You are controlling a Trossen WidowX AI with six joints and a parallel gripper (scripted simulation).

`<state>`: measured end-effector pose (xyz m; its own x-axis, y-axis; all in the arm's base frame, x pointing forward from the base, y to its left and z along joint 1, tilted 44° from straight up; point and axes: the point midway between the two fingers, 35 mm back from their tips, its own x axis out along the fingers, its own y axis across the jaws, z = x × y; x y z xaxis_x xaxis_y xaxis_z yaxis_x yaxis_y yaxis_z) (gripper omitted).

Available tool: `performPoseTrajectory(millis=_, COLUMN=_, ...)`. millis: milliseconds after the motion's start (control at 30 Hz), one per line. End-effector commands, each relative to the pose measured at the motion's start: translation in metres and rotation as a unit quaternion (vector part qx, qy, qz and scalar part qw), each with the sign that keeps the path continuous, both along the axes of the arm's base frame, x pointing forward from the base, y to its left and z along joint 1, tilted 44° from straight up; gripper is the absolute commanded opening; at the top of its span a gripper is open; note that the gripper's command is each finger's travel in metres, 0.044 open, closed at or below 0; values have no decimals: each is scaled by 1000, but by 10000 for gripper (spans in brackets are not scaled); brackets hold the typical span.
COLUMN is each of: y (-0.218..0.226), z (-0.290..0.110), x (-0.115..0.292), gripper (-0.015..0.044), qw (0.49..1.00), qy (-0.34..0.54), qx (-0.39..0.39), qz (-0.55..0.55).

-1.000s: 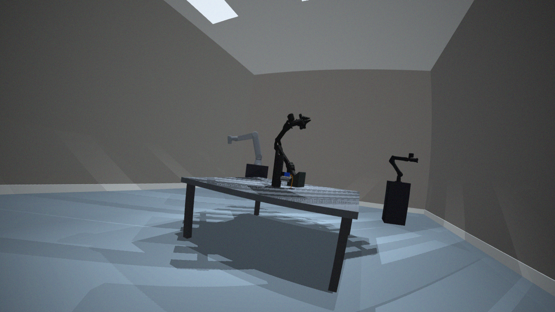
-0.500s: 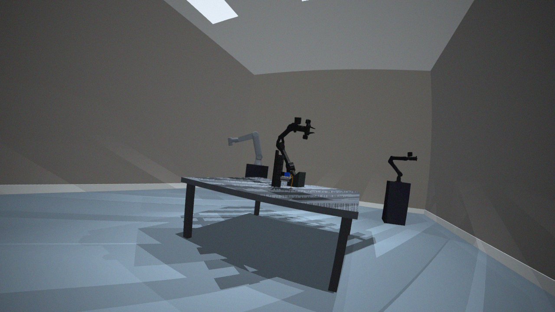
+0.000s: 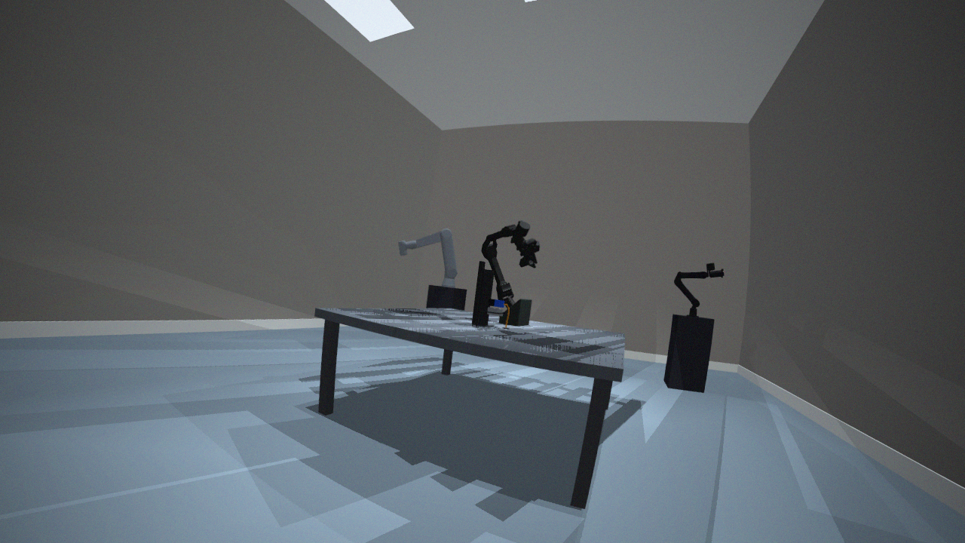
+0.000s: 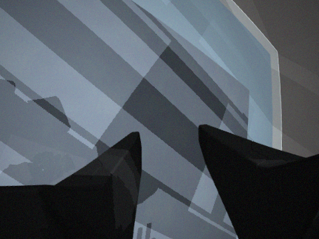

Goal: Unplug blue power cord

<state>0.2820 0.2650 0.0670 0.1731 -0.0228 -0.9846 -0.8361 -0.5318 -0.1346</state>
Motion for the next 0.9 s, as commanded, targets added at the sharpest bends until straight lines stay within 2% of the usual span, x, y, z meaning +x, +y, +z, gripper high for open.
performPoseTrajectory(millis=0, y=-66, z=-38, x=6, gripper=160, qw=987, qy=24, qx=-114, qz=-109)
performPoseTrajectory(millis=233, y=-171, z=-69, x=-5, gripper=160, qw=921, qy=42, qx=-299, qz=-246)
performPoseTrajectory(millis=300, y=-189, z=-72, x=-9, gripper=160, qw=905, qy=43, qx=-331, qz=-264)
performPoseTrajectory(millis=867, y=-192, z=-70, x=-8, gripper=160, qw=903, qy=44, qx=-335, qz=-266)
